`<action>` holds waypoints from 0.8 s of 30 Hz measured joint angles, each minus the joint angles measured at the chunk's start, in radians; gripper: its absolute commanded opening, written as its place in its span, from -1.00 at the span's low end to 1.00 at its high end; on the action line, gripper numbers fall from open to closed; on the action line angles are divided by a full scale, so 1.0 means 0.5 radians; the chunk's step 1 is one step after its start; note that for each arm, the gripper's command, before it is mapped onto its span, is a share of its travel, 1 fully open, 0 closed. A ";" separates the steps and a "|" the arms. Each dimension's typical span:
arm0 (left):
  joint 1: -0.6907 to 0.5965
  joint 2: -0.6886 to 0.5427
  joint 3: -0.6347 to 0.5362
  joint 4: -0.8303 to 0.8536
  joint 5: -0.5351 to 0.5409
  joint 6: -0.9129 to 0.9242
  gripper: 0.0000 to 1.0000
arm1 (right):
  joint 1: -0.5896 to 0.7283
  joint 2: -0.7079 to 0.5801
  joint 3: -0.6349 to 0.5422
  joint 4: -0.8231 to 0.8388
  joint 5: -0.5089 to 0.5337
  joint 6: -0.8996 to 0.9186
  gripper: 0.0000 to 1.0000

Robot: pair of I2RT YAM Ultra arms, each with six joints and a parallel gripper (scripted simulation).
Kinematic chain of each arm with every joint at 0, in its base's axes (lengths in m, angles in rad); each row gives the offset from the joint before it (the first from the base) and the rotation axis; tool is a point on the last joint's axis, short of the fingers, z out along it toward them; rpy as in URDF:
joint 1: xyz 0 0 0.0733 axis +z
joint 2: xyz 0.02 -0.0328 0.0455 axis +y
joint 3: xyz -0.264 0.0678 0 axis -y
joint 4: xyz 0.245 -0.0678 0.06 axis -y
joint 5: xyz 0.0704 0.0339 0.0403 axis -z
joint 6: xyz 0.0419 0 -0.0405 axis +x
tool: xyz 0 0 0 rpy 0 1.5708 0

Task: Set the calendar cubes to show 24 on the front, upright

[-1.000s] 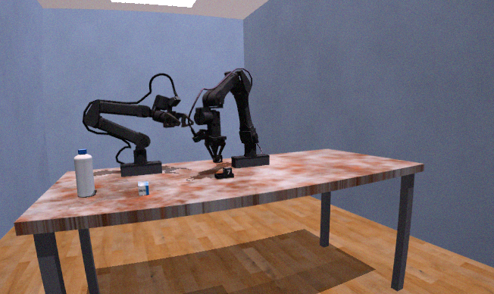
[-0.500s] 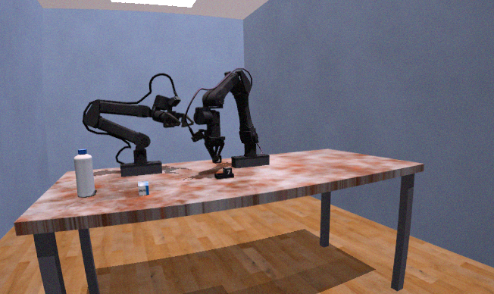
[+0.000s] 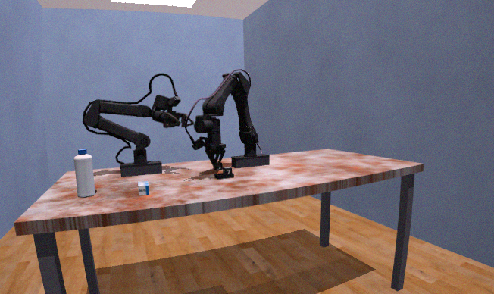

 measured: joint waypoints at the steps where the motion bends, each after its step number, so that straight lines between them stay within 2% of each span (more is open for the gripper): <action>1: 0.000 0.000 -0.004 0.004 0.000 0.000 -0.48 | 0.000 0.000 0.000 0.000 0.000 0.000 1.00; 24: 0.044 0.001 -0.115 0.098 0.006 0.180 -0.48 | 0.000 0.000 0.000 0.000 0.000 0.000 1.00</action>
